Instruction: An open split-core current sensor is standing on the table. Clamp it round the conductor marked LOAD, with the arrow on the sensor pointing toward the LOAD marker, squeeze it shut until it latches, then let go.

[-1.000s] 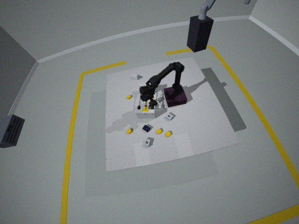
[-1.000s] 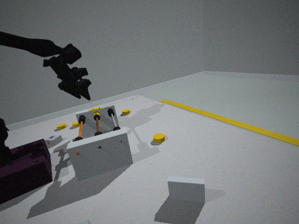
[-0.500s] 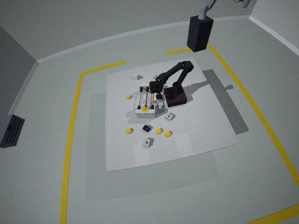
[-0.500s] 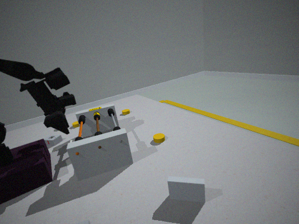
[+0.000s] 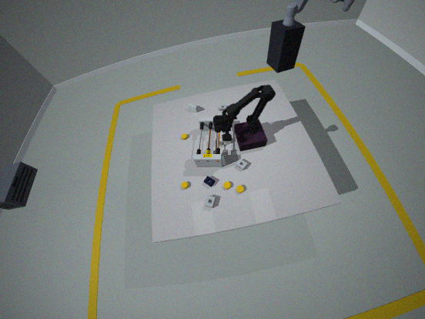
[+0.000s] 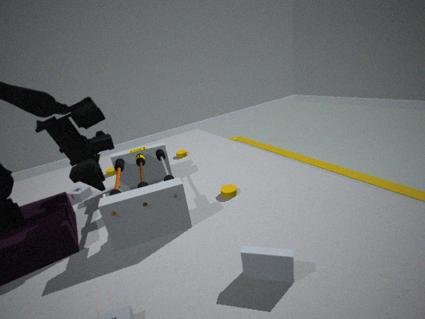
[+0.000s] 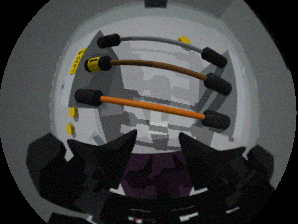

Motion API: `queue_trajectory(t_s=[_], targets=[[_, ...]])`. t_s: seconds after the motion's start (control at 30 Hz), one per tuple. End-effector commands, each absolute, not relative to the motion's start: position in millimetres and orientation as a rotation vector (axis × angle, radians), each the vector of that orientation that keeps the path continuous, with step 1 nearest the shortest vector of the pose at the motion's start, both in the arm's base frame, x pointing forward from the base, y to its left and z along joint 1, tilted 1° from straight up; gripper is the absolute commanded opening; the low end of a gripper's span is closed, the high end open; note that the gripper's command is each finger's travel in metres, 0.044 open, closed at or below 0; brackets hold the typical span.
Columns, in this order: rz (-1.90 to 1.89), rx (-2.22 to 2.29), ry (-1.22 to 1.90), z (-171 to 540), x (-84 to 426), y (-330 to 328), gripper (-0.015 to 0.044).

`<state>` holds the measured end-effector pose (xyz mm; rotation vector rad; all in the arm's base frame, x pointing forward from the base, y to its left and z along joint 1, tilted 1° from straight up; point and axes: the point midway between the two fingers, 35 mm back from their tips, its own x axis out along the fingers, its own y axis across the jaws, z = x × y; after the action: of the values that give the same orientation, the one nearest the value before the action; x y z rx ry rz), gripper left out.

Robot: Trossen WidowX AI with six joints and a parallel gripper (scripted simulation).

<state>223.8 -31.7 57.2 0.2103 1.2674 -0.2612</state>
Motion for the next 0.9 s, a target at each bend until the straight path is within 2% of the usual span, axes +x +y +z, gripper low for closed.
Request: queue_trajectory(t_s=[0.0, 0.8, 0.87], targets=[[-0.269, 0.21, 1.268, 50.1, 225.2, -33.1, 0.0321], [-0.269, 0.21, 1.268, 14.2, 232.9, -36.0, 0.0321], [-0.27, 0.216, 1.267, 17.9, 233.1, -35.4, 0.0268]])
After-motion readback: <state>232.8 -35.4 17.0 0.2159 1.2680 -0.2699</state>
